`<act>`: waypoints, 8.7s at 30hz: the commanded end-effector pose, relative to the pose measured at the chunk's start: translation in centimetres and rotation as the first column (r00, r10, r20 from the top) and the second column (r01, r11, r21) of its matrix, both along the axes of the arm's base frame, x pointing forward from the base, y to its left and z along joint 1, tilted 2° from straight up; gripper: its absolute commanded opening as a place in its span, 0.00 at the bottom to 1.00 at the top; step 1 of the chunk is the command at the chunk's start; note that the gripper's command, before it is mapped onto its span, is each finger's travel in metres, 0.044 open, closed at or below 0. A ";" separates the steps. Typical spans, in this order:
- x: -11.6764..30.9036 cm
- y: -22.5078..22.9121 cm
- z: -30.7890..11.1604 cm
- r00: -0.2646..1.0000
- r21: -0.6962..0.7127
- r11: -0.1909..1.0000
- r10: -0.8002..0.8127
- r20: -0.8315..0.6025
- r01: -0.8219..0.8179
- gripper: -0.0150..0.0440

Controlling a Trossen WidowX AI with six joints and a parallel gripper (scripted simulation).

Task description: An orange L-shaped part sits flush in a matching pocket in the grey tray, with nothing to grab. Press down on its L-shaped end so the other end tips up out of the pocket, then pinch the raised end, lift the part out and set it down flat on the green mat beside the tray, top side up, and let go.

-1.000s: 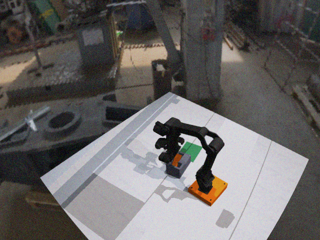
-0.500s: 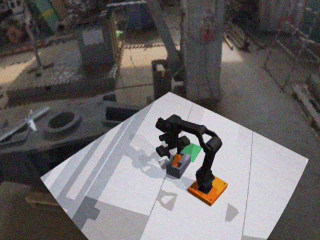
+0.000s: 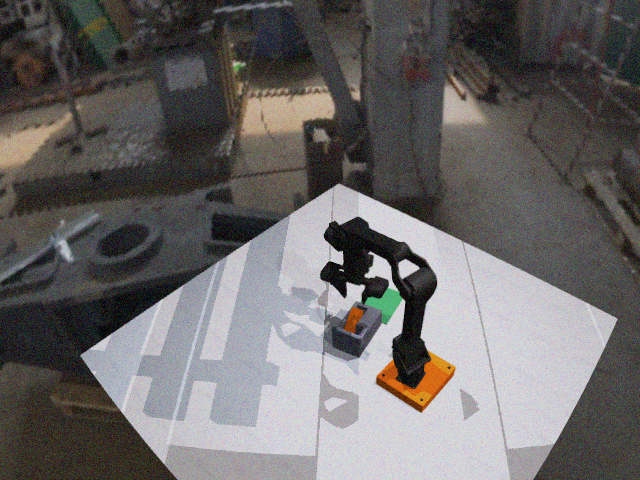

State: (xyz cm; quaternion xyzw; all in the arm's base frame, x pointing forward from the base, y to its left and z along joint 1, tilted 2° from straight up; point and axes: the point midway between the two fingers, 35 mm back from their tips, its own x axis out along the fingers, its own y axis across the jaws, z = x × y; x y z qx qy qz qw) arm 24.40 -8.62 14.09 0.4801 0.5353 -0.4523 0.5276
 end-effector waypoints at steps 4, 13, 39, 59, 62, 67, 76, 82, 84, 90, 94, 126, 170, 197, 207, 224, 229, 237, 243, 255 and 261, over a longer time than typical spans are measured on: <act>0.2 -0.1 -1.7 1.000 -0.003 1.000 -0.031 0.001 0.031 0.73; 0.2 -0.1 -3.3 1.000 -0.003 1.000 -0.031 0.001 0.031 0.73; 0.3 0.1 -7.5 1.000 -0.003 1.000 -0.031 0.001 0.031 0.73; 0.4 0.1 -7.4 1.000 -0.001 1.000 -0.028 0.006 0.028 0.34; 0.4 0.1 -7.4 1.000 -0.001 1.000 -0.028 0.006 0.028 0.25; 0.4 0.1 -7.3 1.000 -0.002 1.000 -0.028 0.005 0.028 0.25; 0.3 0.0 -6.0 1.000 -0.002 1.000 -0.030 0.003 0.030 0.25; 0.3 0.0 -5.1 1.000 -0.003 1.000 -0.031 0.002 0.031 0.25; 0.2 0.0 -4.7 1.000 -0.003 1.000 -0.031 0.002 0.031 0.25; 0.2 0.0 -3.8 1.000 -0.003 1.000 -0.031 0.001 0.031 0.25; 0.2 -0.1 -3.2 1.000 -0.003 1.000 -0.031 0.001 0.031 0.25; 0.1 -0.2 1.0 1.000 -0.003 1.000 -0.031 0.001 0.031 0.25; 0.2 -16.8 0.7 1.000 -0.015 0.999 -0.032 0.001 0.032 0.25; 0.3 -16.7 -3.0 1.000 -0.015 0.999 -0.032 0.001 0.032 0.25; 0.3 -16.7 -4.6 1.000 -0.015 0.999 -0.032 0.001 0.032 0.25; 0.4 -16.6 -7.2 1.000 -0.015 0.999 -0.032 0.001 0.032 0.25; 0.4 -16.6 -7.5 1.000 -0.015 0.999 -0.032 0.001 0.032 0.25; 0.4 -16.6 -7.5 1.000 -0.015 0.999 -0.032 0.001 0.032 0.25; 0.4 -16.6 -7.4 1.000 -0.013 0.999 -0.030 0.002 0.030 0.48; 0.4 -16.9 -0.7 1.000 -0.015 0.999 -0.031 0.001 0.031 0.93; 0.4 -16.9 0.9 0.999 -0.024 0.999 -0.035 0.013 0.035 0.93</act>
